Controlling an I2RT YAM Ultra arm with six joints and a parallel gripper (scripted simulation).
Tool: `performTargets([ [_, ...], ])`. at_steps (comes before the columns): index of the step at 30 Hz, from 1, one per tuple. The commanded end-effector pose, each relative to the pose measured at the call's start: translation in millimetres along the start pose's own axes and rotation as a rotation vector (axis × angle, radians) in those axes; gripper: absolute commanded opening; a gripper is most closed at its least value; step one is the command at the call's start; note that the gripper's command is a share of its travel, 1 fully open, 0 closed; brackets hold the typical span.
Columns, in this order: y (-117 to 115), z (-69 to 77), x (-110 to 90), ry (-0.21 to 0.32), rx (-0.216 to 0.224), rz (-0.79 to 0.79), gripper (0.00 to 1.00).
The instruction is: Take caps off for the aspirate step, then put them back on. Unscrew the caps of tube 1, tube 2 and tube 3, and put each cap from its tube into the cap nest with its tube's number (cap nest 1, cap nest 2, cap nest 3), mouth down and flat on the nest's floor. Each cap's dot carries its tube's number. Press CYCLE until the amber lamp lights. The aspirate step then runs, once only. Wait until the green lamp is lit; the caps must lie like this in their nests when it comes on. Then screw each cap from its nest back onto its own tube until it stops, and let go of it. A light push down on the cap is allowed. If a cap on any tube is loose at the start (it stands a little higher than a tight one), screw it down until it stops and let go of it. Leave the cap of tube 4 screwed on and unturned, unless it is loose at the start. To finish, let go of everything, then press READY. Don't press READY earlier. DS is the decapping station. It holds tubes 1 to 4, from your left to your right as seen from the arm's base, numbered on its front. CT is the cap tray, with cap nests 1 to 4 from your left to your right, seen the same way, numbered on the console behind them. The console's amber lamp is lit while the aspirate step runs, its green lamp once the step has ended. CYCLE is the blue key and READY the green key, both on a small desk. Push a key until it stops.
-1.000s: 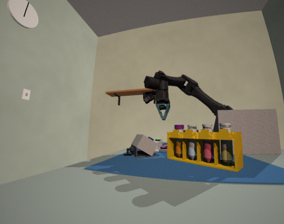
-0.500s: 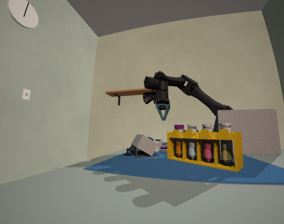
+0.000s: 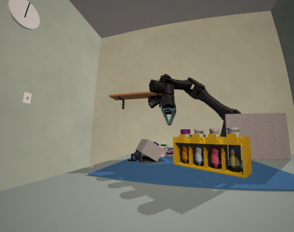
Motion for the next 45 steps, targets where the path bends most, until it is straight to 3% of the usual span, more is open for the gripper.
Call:
performTargets([
  [1, -2, -3.0, 1, -0.019, 0.005, -0.004, 0.47],
  [12, -2, -58.1, 2, -0.019, 0.004, -0.004, 0.47],
  [14, -2, -58.1, 2, -0.019, 0.004, -0.004, 0.47],
  [27, -1, -122.6, 4, -0.019, 0.003, -0.004, 0.47],
  [45, -1, -122.7, 4, -0.019, 0.003, -0.004, 0.47],
])
Point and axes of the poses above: the point where the finger pads meet when closed, its own z axis back along the fingers, its own y axis across the jaws, x = y × z, the point moved 9 cm from there along z, back along the fingers, and after that the axes turned 4 degrees about -z, right-handed, at the moved point
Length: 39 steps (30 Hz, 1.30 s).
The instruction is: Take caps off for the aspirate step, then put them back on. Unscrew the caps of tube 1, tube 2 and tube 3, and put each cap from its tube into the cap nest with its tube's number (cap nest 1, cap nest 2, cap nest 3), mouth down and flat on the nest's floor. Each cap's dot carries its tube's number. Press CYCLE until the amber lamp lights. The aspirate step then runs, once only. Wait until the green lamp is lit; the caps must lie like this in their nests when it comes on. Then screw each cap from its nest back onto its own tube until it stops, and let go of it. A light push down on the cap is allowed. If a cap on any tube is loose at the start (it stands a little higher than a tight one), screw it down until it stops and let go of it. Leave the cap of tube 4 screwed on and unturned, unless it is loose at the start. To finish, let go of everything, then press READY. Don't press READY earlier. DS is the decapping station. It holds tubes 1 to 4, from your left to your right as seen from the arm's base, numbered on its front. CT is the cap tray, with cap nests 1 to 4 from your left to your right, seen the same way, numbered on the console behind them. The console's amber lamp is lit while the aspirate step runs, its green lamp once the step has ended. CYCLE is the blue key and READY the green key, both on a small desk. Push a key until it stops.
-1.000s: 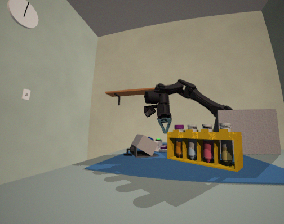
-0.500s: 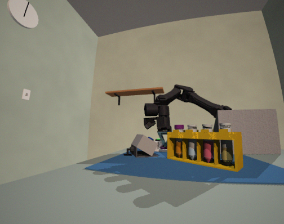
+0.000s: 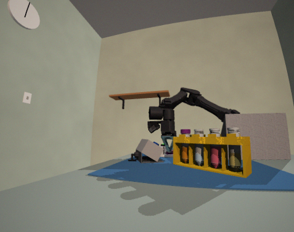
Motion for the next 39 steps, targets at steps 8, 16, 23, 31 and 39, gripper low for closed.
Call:
performTargets([
  [8, 4.5, 8.4, 0.7, -0.026, 0.002, 0.006, 0.47],
  [16, 5.8, 8.4, 0.3, -0.026, 0.002, 0.006, 0.47],
  [23, 6.2, 6.0, 0.4, -0.026, 0.002, 0.006, 0.47],
  [31, 6.2, 1.9, 0.5, -0.026, 0.002, 0.006, 0.47],
  [39, 6.2, -1.1, 0.6, -0.026, 0.002, 0.006, 0.47],
])
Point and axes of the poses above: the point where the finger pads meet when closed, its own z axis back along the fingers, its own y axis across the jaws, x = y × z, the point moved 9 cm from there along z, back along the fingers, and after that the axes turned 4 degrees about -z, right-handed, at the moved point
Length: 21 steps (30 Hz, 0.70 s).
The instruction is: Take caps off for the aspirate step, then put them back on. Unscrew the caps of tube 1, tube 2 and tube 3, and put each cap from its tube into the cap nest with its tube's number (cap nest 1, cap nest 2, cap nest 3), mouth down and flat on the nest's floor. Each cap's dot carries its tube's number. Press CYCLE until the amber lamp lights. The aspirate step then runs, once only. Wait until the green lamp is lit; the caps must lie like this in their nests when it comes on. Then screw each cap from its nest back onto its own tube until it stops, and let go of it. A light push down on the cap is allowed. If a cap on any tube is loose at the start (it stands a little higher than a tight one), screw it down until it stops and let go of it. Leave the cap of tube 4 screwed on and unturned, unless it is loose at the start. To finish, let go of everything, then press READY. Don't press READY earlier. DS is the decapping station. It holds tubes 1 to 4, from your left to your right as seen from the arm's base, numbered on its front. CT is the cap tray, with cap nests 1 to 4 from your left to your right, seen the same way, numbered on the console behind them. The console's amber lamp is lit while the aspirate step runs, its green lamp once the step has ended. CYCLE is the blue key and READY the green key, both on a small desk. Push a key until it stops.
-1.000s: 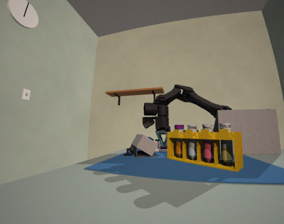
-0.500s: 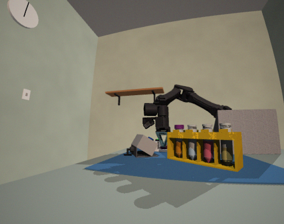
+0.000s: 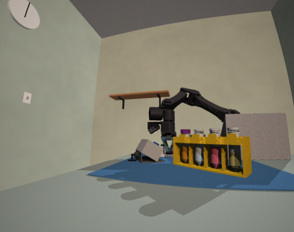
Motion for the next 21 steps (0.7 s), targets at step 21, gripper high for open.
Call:
performTargets([
  [21, -1.1, 1.4, 1.5, -0.017, 0.001, 0.001, 0.47],
])
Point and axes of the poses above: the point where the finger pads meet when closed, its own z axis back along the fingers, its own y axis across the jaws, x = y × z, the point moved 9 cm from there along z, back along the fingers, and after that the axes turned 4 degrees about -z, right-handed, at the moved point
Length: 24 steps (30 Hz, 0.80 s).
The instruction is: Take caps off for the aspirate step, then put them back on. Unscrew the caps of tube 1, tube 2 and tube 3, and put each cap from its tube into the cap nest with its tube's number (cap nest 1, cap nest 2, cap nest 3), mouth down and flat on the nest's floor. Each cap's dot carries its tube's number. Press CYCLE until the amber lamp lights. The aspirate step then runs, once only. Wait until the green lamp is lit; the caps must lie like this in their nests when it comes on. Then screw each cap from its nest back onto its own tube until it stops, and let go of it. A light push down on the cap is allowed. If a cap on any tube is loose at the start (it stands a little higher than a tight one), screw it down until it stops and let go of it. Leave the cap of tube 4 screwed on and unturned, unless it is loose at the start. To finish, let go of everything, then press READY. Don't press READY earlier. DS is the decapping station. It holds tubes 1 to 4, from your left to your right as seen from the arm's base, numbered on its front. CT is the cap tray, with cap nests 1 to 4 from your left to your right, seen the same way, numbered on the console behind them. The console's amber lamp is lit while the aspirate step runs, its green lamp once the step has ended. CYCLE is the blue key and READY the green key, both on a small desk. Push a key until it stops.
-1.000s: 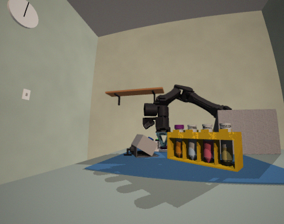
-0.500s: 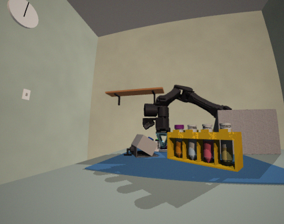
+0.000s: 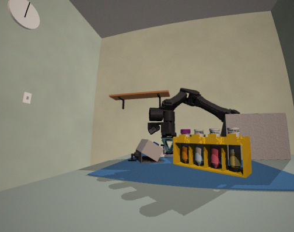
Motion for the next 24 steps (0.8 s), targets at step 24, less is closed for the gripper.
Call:
performTargets([
  [24, -3.5, 5.3, 3.3, -0.016, 0.001, -0.003, 0.47],
])
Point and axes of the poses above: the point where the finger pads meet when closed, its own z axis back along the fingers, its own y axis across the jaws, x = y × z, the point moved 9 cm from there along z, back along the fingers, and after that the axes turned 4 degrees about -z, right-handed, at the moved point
